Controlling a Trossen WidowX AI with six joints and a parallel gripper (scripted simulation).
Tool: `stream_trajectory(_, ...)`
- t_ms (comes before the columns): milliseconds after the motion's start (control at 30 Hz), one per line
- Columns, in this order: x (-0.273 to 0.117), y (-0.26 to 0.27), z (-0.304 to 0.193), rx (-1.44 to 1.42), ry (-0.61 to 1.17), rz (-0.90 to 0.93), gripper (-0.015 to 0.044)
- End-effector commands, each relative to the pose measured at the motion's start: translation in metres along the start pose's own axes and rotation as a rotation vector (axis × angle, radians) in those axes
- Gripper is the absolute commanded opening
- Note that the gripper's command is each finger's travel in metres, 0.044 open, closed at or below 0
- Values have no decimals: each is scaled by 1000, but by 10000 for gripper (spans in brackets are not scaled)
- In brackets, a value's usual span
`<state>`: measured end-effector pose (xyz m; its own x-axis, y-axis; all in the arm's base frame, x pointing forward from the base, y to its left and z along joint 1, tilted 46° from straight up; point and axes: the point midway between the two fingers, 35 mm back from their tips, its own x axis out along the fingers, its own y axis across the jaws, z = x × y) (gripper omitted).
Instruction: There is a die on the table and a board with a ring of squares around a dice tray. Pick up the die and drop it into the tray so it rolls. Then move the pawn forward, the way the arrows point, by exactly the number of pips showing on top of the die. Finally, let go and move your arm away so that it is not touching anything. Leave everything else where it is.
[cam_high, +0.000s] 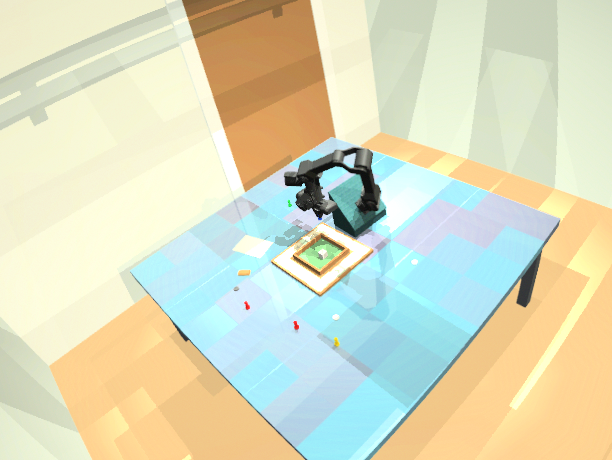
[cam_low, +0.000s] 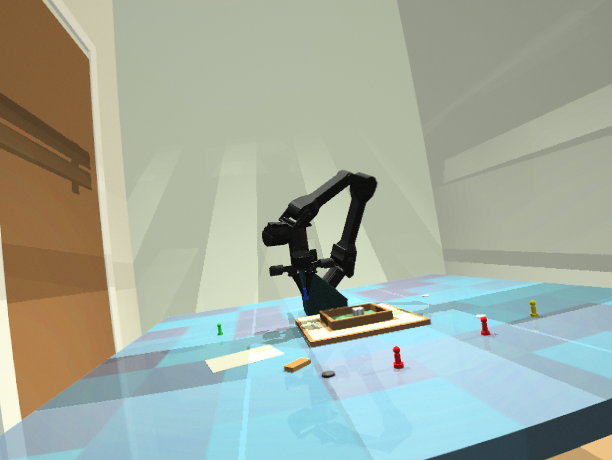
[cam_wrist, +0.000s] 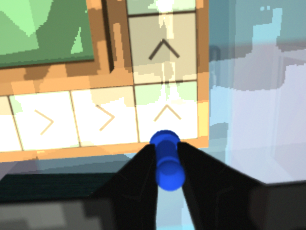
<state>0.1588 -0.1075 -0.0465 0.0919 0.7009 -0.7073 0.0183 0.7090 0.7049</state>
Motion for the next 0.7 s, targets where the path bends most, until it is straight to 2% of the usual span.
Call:
stream_trajectory(0, 8, -6, -4, -2, 5, 4, 0)
stream_trajectory(333, 42, -5, -4, -2, 4, 5, 0)
stream_trajectory(667, 50, -5, -4, -2, 4, 5, 0)
